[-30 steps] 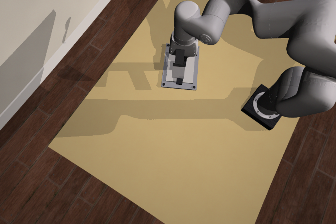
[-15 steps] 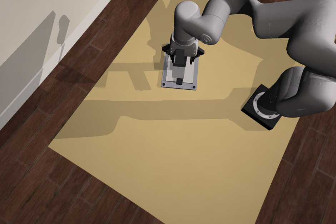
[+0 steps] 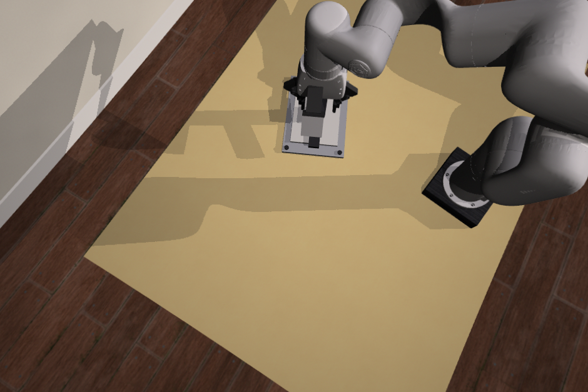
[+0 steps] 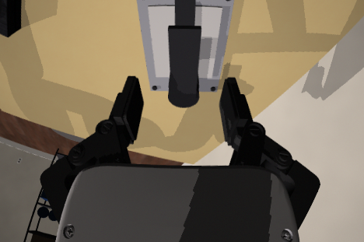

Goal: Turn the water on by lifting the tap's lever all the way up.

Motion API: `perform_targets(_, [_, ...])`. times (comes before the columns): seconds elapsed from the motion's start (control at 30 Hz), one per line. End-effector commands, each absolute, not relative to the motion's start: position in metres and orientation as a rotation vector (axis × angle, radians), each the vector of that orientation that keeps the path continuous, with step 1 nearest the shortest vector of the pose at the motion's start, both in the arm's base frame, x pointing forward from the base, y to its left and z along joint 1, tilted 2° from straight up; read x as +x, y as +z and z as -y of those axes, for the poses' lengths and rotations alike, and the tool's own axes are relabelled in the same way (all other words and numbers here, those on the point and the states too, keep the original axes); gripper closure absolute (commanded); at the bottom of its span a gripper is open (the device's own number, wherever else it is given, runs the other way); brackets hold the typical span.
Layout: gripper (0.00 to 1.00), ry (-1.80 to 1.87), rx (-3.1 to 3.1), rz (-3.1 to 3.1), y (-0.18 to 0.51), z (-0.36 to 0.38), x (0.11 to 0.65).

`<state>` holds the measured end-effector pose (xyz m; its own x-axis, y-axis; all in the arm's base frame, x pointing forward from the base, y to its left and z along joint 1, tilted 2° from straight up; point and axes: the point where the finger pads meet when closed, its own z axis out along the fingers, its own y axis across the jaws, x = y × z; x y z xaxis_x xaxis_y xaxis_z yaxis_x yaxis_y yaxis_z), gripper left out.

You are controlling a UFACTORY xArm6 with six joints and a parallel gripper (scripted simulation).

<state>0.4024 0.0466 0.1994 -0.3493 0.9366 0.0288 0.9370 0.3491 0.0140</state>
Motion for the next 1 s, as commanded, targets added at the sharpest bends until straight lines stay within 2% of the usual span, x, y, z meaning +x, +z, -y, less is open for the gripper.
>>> perform_targets(0.0, [0.27,-0.048,-1.785,2.57,0.201,-0.047,0.403])
perform_targets(0.97, [0.27,-0.048,-1.785,2.57,0.188,-0.047,0.404])
